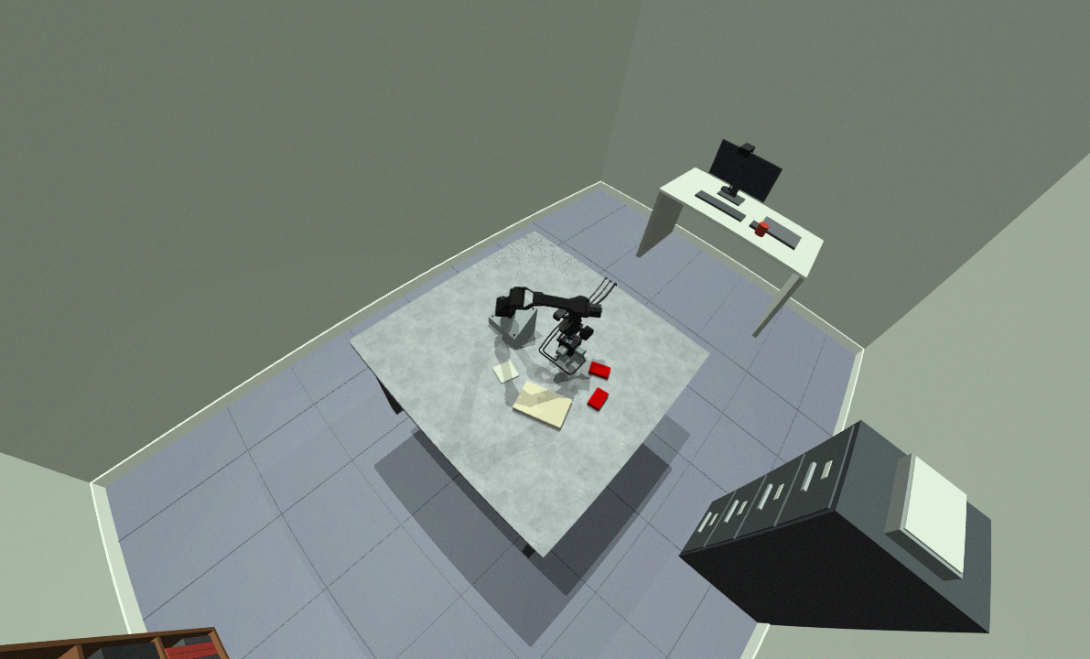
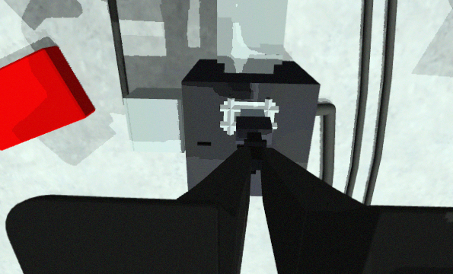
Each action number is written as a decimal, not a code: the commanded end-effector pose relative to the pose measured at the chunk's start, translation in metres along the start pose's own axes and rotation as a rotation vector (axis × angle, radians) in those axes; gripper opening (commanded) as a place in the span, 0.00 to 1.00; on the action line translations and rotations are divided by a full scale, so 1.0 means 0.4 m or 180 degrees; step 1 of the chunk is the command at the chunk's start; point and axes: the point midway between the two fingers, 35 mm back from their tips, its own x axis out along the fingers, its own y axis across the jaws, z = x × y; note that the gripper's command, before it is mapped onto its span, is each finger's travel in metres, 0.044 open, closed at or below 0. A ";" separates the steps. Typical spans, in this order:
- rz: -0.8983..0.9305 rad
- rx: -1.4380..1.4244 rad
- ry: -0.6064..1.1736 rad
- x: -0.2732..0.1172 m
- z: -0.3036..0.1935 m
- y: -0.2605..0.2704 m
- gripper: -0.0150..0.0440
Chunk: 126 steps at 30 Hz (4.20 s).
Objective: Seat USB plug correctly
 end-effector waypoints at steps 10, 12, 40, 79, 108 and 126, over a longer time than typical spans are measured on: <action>0.0008 0.0003 0.0050 0.001 -0.002 0.001 0.25; 0.0008 0.0004 0.0055 0.002 -0.003 0.001 0.25; 0.0009 0.0017 0.0117 0.010 -0.007 0.001 0.25; 0.0011 0.0026 0.0157 0.022 -0.009 0.002 0.25; 0.0011 0.0026 0.0156 0.031 -0.009 0.002 0.25; 0.0011 0.0026 0.0156 0.036 -0.009 0.002 0.25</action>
